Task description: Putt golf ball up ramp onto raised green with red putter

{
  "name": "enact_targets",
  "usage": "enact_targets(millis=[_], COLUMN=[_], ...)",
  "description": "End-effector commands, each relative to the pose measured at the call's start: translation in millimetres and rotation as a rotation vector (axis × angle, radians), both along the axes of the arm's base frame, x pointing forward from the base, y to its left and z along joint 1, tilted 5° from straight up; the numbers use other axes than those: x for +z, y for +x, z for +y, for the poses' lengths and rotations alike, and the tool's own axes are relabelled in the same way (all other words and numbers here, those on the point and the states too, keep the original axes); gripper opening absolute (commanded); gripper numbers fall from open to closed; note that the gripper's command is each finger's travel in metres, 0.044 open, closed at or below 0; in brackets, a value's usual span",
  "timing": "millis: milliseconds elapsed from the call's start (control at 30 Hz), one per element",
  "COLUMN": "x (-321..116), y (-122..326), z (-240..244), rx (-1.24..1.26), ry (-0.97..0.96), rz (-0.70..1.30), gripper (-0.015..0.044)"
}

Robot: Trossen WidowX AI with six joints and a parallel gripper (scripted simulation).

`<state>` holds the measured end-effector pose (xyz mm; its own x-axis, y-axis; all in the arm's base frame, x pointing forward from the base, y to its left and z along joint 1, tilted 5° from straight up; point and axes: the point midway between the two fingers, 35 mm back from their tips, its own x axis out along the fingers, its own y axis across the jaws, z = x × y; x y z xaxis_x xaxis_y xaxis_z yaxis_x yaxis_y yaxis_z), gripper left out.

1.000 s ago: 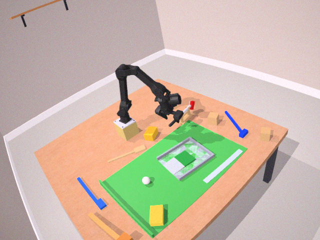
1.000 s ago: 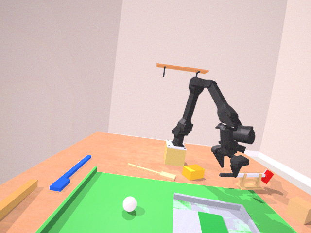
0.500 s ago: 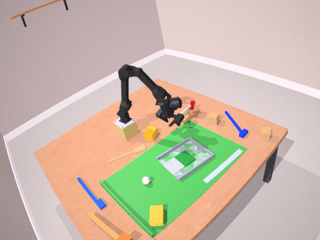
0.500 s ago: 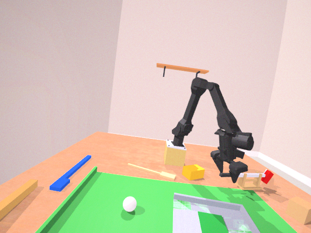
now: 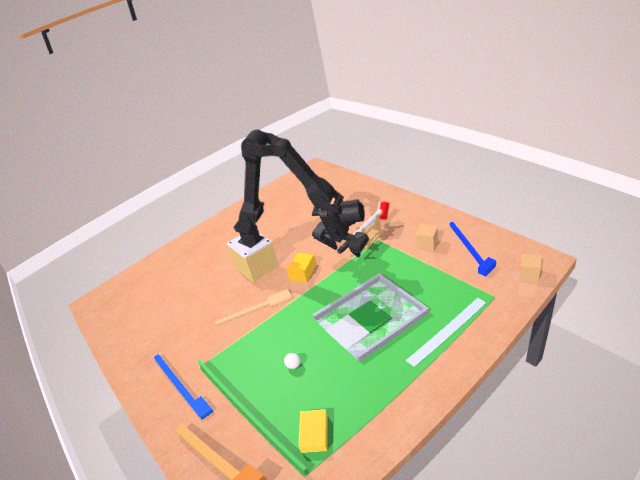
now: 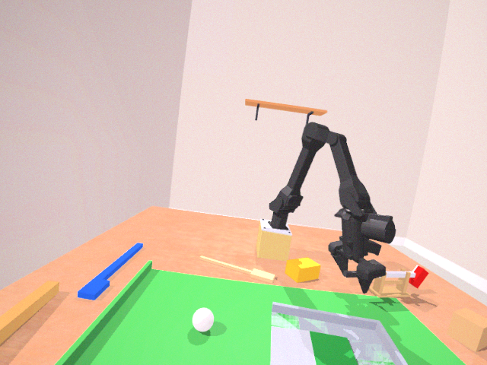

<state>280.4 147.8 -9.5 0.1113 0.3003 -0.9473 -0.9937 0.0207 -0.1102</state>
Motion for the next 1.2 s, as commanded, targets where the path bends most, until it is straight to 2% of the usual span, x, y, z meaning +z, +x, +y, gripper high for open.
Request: enact_targets(millis=[0,433,667,767,1167], x=[0,0,1,11,95], y=[0,0,0,1,-9], z=[0,0,0,0,-4], rx=[0.000,0.000,0.000,0.000,0.000], ry=[0.000,0.000,0.000,0.000,0.001], rz=[-0.001,-0.001,-0.001,-0.001,0.001], gripper=[0.0387,0.0046,0.0000,0.0000,0.0000])
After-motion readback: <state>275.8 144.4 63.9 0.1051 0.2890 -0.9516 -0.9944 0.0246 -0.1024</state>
